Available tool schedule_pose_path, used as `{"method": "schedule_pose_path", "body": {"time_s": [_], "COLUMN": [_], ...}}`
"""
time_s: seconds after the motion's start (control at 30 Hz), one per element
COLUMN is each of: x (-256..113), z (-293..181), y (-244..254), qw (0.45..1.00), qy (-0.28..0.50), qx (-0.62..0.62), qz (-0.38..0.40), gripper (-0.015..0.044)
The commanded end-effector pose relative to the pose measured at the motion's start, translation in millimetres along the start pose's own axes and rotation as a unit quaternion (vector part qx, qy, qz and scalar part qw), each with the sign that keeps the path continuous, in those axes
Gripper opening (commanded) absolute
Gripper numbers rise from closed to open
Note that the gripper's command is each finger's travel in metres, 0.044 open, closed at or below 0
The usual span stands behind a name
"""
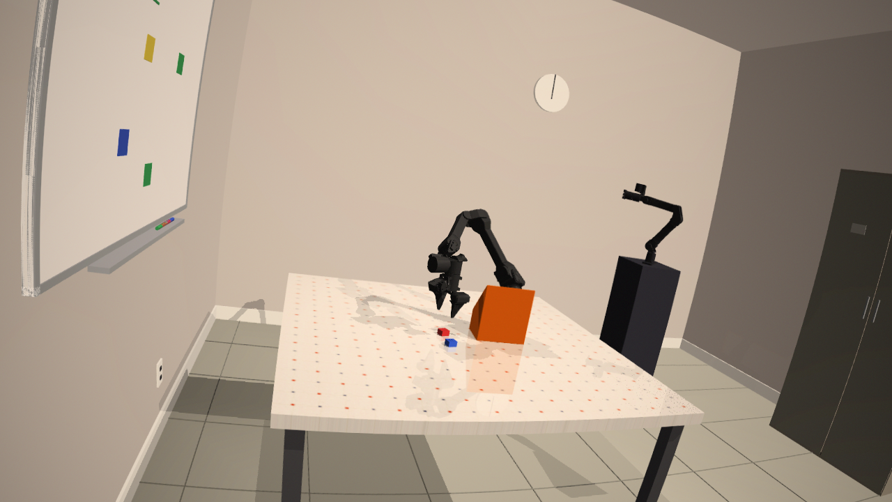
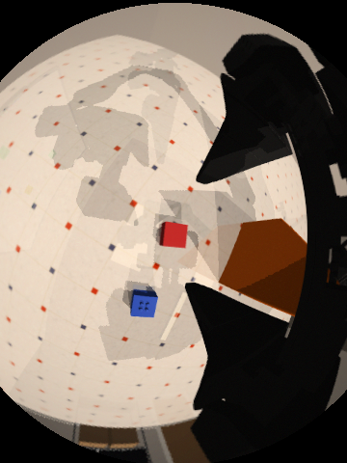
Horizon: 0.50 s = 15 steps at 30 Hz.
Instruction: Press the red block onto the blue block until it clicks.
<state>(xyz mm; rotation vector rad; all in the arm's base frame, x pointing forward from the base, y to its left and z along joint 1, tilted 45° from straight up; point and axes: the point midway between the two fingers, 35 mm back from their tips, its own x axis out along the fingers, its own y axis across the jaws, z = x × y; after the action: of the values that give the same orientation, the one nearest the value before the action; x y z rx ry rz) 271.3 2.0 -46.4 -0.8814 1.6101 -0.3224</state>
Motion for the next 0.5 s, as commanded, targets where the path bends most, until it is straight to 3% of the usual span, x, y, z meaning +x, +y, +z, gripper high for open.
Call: {"method": "schedule_pose_path", "body": {"time_s": [0.0,0.47], "x": [27.6,52.8], "z": [-3.3,-4.6], "y": [-0.6,0.1], "qw": [1.0,1.0], "qy": [0.006,0.006], "qx": [-0.005,-0.005], "qz": [-0.004,-0.005], "gripper": [0.044,0.044]}}
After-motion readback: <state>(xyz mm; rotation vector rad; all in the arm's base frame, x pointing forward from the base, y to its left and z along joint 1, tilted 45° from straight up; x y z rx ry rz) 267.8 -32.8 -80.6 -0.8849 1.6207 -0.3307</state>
